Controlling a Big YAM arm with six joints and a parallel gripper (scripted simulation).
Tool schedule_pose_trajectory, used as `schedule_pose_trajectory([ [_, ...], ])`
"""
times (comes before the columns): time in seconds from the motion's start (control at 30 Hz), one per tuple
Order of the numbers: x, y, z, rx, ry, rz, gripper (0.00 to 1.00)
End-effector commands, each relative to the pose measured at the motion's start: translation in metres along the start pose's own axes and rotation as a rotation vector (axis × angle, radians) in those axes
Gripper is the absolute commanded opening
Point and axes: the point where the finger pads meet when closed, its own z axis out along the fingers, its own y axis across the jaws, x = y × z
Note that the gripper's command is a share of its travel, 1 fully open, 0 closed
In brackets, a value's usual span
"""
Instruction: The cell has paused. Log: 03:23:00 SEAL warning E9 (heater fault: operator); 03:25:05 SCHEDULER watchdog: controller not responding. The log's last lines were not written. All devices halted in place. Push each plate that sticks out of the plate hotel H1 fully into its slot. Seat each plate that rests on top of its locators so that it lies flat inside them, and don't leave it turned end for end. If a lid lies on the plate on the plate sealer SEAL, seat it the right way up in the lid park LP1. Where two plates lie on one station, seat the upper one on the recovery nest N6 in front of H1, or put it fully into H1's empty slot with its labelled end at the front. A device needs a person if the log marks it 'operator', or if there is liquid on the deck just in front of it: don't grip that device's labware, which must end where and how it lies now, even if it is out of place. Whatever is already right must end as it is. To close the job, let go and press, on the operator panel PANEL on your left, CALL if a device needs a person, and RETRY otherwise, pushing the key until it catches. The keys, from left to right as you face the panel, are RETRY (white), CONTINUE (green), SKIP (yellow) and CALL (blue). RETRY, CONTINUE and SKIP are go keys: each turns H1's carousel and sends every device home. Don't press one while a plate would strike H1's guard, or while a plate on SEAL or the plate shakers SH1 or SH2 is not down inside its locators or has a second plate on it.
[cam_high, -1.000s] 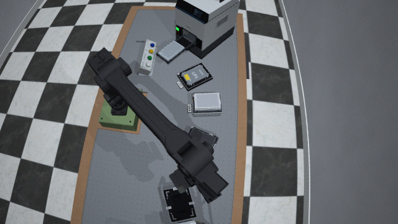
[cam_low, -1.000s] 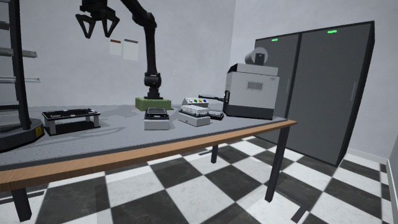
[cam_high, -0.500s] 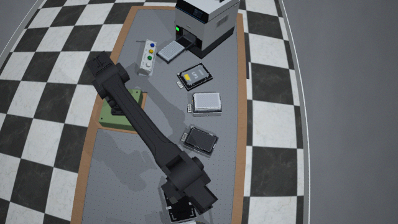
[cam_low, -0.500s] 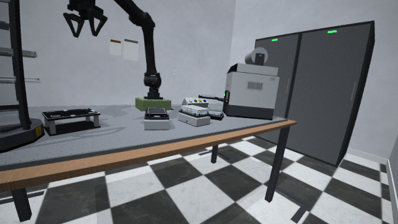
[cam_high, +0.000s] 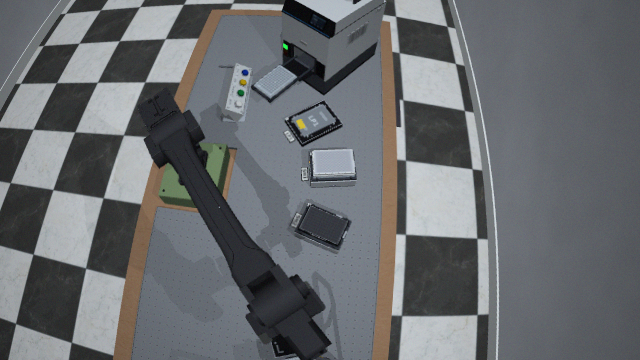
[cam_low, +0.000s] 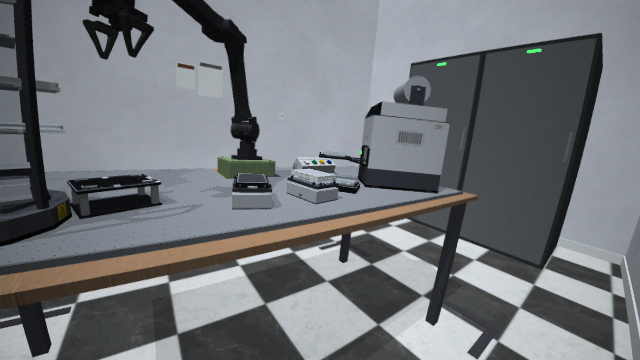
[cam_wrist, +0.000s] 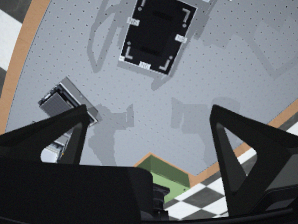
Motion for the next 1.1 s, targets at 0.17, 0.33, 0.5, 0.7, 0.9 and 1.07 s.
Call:
schedule_pose_trajectory([
  [0.17,0.001,-0.004,-0.018,0.018,-0.099,0.018,1.00],
  [0.33,0.000,-0.004,-0.018,0.035,-0.210,0.051,1.00],
  [0.5,0.000,-0.004,-0.018,0.051,-0.321,0.085,1.00],
  [0.7,0.000,-0.004,-0.018,0.068,-0.432,0.118,1.00],
  [0.9,0.000,-0.004,-0.018,0.085,-0.543,0.152,1.00],
  [1.07,0.000,-0.004,-0.018,0.101,-0.653,0.186,1.00],
])
